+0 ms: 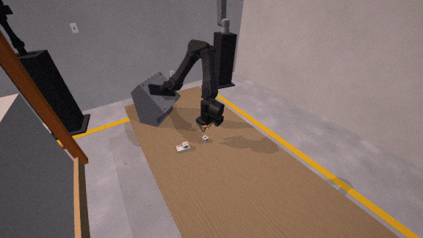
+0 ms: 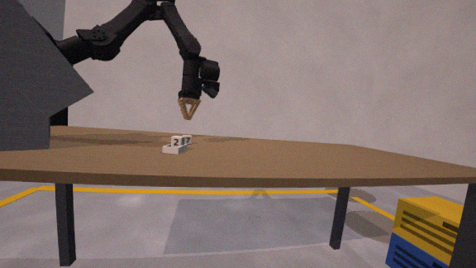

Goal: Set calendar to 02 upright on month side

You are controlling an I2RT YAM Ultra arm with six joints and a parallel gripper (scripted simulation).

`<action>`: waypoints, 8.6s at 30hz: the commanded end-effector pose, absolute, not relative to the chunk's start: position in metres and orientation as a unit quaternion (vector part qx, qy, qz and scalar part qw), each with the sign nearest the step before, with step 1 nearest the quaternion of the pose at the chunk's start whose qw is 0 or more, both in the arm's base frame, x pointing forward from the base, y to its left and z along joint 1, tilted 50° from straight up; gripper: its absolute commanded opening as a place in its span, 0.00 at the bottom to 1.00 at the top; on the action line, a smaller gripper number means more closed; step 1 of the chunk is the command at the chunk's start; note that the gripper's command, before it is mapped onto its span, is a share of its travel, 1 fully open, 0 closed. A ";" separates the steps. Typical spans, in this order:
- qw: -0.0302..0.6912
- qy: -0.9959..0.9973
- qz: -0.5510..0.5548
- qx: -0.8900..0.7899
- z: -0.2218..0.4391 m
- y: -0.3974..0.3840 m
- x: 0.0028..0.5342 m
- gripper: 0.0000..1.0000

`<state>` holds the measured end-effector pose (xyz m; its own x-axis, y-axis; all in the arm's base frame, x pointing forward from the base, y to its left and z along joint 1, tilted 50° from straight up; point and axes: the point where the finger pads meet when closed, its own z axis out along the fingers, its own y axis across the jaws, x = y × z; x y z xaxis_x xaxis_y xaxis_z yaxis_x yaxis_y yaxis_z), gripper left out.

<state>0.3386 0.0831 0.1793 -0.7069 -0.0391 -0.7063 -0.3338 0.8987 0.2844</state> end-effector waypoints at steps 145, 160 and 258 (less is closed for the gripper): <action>0.377 0.899 0.199 -0.102 0.152 0.102 0.373 0.45; 0.377 0.899 0.199 -0.102 0.151 0.102 0.372 0.45; 0.377 0.899 0.199 -0.102 0.148 0.105 0.377 0.45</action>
<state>0.3734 0.1055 0.1442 -0.7066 -0.0388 -0.7066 -0.3335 0.8989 0.2841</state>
